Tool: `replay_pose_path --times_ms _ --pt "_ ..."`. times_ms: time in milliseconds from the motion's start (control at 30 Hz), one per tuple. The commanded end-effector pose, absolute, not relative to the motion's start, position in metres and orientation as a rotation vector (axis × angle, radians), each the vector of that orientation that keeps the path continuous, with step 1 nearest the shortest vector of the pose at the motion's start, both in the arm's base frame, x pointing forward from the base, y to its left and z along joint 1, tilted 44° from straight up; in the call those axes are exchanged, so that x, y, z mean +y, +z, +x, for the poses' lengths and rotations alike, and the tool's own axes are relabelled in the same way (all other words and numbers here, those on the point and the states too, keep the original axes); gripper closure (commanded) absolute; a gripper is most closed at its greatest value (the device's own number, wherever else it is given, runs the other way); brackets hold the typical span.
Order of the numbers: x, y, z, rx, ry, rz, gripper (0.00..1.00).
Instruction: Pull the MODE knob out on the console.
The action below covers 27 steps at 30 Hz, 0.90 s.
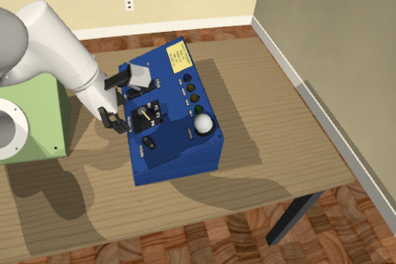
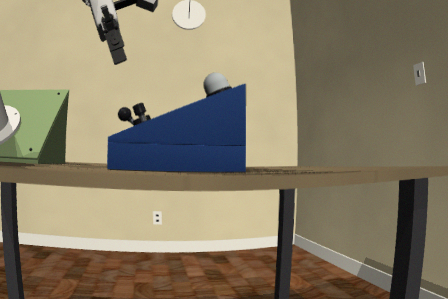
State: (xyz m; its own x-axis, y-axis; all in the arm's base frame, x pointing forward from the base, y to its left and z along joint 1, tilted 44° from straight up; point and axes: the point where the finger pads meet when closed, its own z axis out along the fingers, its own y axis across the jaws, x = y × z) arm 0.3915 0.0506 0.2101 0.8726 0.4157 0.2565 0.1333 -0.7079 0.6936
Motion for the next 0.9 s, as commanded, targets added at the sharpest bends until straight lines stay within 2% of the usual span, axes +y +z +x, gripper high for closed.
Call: replay_pose_path --times_ms 0,67,100,867 --pt "0.0498 0.2100 0.3933 0.389 0.502 2.338 0.00" --pt "0.0498 0.2100 0.3933 0.389 0.502 2.338 0.00" --pt "0.0498 0.2100 0.3933 0.389 0.502 2.338 0.24" --pt "0.0498 0.2100 0.3933 0.389 0.502 2.338 0.24"
